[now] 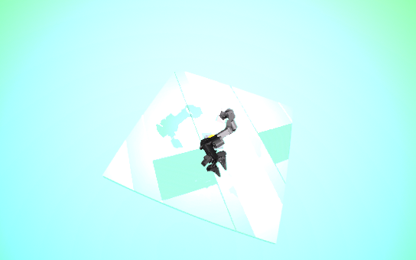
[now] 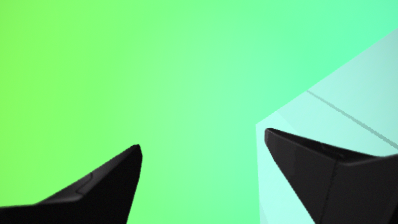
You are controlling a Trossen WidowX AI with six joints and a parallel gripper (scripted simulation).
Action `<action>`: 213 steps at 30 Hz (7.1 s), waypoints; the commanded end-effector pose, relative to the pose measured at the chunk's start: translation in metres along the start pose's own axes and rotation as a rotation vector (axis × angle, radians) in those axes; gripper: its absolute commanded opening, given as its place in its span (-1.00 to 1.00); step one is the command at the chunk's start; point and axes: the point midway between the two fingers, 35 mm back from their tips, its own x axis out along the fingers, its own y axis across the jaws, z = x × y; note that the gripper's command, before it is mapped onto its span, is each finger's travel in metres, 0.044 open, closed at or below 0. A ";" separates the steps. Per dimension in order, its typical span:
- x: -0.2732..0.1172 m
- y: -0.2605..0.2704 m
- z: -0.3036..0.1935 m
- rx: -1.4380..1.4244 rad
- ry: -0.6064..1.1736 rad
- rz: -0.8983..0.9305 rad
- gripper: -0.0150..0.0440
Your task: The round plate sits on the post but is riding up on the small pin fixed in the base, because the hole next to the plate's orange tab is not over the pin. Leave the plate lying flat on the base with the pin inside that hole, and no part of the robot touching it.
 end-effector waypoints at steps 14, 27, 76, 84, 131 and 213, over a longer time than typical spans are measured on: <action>-0.092 -0.047 0.077 -0.408 -0.450 -0.548 -0.38; -0.182 -0.093 0.047 -0.544 -0.391 -1.034 -0.49; -0.353 -0.140 -0.257 -0.356 0.771 -1.389 -0.49; -0.352 -0.172 -0.268 -0.356 0.772 -1.386 -0.49; -0.302 -0.169 -0.282 -0.355 0.772 -1.383 -0.49; -0.261 -0.137 -0.217 -0.360 0.772 -1.383 -0.49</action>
